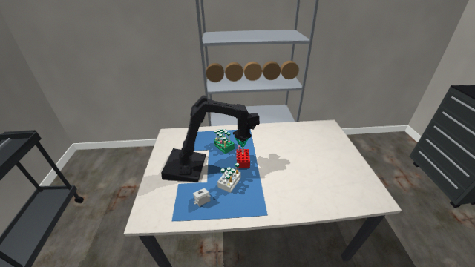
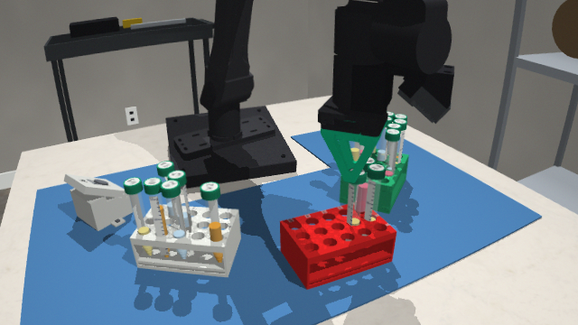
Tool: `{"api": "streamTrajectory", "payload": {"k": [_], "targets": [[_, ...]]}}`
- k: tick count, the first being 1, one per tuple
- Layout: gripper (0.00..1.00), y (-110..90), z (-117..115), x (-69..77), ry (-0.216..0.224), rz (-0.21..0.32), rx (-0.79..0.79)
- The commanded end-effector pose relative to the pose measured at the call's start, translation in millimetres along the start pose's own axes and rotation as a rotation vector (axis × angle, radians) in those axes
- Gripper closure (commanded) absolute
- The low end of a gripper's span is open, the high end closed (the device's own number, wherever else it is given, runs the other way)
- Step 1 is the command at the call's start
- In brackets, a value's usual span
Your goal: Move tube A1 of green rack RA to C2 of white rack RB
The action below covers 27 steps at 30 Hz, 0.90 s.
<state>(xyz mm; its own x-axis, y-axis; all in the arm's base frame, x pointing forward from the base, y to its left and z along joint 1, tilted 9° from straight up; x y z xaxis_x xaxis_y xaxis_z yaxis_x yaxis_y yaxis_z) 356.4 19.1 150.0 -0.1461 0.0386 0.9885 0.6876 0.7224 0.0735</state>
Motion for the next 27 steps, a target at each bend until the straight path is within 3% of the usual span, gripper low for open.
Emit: {"api": "streamTrajectory", "payload": {"k": [1, 9, 10, 27], "targets": [[0.76, 2.6, -3.0, 3.7, -0.016, -0.017, -0.001], [0.76, 2.6, -3.0, 3.7, -0.016, -0.017, -0.001], [0.7, 2.6, -3.0, 3.7, -0.016, -0.017, -0.001], [0.7, 2.6, -3.0, 3.8, -0.016, -0.017, -0.001]]}}
Point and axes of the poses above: the point where the finger pads meet when closed, its own x axis back along the fingers, its own z axis across the jaws, y = z × x, the point moved 1 cm from there along x, back along the fingers, and after that the axes turned 9 degrees about x, right-handed, at the moved point
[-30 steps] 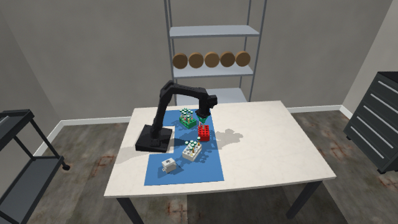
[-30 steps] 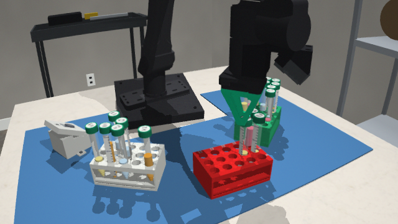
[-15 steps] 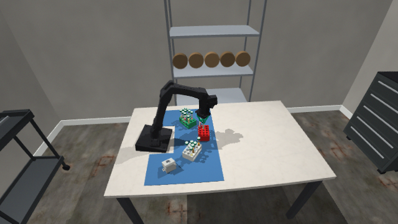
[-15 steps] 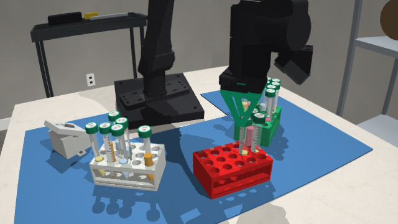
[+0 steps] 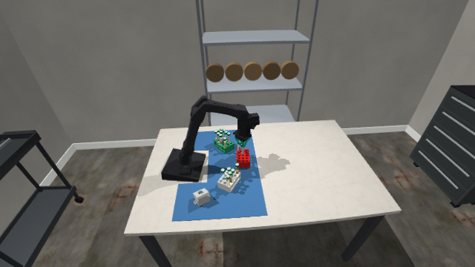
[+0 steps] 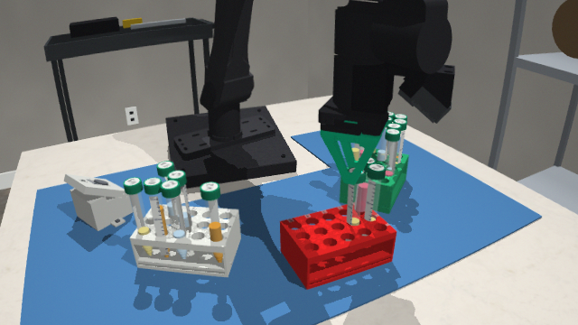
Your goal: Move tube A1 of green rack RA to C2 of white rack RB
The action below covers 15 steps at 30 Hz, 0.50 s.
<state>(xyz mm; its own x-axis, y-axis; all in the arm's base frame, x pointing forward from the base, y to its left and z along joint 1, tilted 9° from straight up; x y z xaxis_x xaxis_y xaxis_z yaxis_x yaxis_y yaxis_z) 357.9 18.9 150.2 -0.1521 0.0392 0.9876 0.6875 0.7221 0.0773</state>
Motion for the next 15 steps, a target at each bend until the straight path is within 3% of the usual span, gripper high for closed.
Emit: {"api": "streamTrajectory", "payload": {"k": [1, 15], "targets": [[0.7, 2, -2, 6.4, -0.012, -0.013, -0.001], [0.7, -1, 1, 38.3, -0.011, -0.013, -0.001]]}}
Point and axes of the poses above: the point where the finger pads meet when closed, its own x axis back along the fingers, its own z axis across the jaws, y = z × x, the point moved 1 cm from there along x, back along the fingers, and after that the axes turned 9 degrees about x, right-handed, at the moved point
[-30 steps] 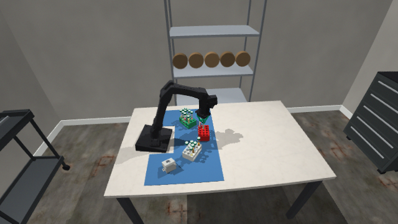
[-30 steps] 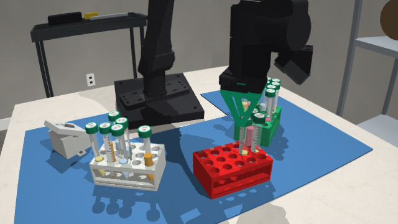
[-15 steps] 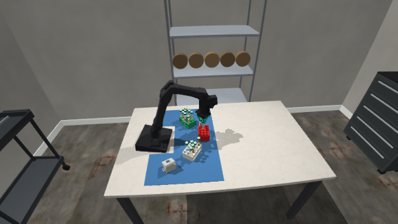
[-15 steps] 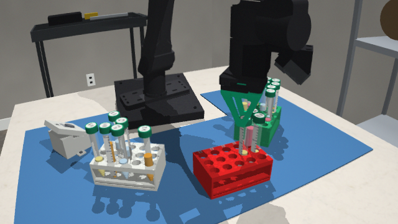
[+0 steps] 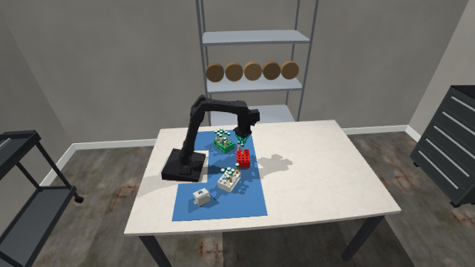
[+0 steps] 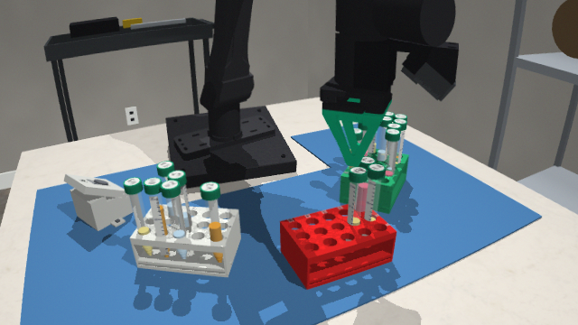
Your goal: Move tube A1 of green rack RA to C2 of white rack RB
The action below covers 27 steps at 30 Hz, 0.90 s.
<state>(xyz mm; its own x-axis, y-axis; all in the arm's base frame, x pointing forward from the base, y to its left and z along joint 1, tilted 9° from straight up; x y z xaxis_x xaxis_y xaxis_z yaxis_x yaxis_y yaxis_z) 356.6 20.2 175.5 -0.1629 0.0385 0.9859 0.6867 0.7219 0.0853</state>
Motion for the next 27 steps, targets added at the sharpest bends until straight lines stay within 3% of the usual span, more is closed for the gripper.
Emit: {"api": "streamTrajectory", "payload": {"k": [1, 16, 19, 27], "targets": [[0.7, -3, 3, 15.9, -0.004, -0.005, 0.0], [0.7, -4, 3, 49.8, -0.004, -0.005, 0.0], [0.7, -5, 4, 49.8, -0.004, -0.005, 0.0], [0.7, -37, 25, 49.0, -0.003, -0.004, -0.2]]}}
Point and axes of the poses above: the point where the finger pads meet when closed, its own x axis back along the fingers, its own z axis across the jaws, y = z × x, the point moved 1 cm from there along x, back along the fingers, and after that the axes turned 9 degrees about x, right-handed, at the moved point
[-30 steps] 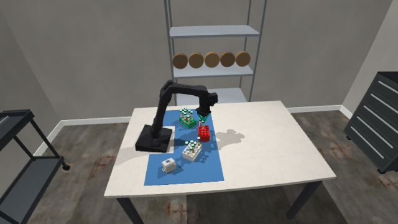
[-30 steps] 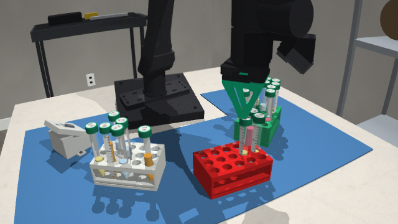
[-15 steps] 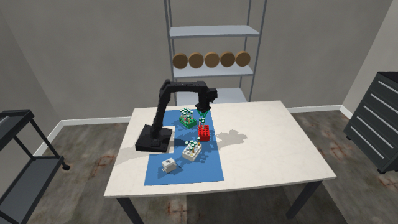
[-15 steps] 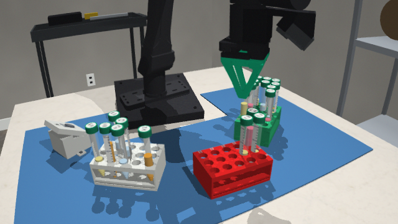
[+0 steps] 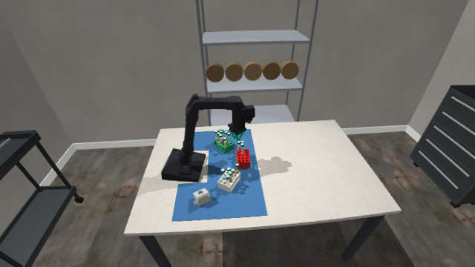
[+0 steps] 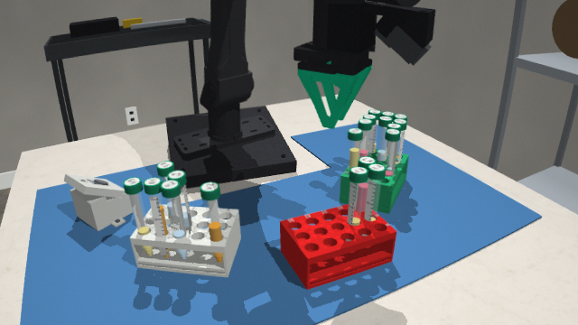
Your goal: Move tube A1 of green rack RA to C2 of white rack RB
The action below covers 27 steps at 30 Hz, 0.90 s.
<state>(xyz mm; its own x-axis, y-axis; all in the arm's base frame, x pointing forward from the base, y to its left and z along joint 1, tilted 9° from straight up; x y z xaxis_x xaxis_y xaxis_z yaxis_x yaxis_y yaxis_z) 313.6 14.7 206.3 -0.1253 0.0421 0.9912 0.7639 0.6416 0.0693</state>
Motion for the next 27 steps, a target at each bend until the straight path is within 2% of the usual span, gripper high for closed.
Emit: {"api": "streamTrajectory", "payload": {"k": [1, 6, 9, 13, 27], "targets": [[0.7, -13, 6, 11.2, -0.022, -0.037, -0.125], [0.7, -43, 20, 9.3, -0.019, -0.038, -0.291], [0.7, -44, 21, 9.3, -0.017, -0.039, -0.391], [0.7, -43, 21, 9.3, -0.017, -0.039, -0.406], [0.7, -85, -46, 12.0, -0.02, -0.038, -0.406]]}}
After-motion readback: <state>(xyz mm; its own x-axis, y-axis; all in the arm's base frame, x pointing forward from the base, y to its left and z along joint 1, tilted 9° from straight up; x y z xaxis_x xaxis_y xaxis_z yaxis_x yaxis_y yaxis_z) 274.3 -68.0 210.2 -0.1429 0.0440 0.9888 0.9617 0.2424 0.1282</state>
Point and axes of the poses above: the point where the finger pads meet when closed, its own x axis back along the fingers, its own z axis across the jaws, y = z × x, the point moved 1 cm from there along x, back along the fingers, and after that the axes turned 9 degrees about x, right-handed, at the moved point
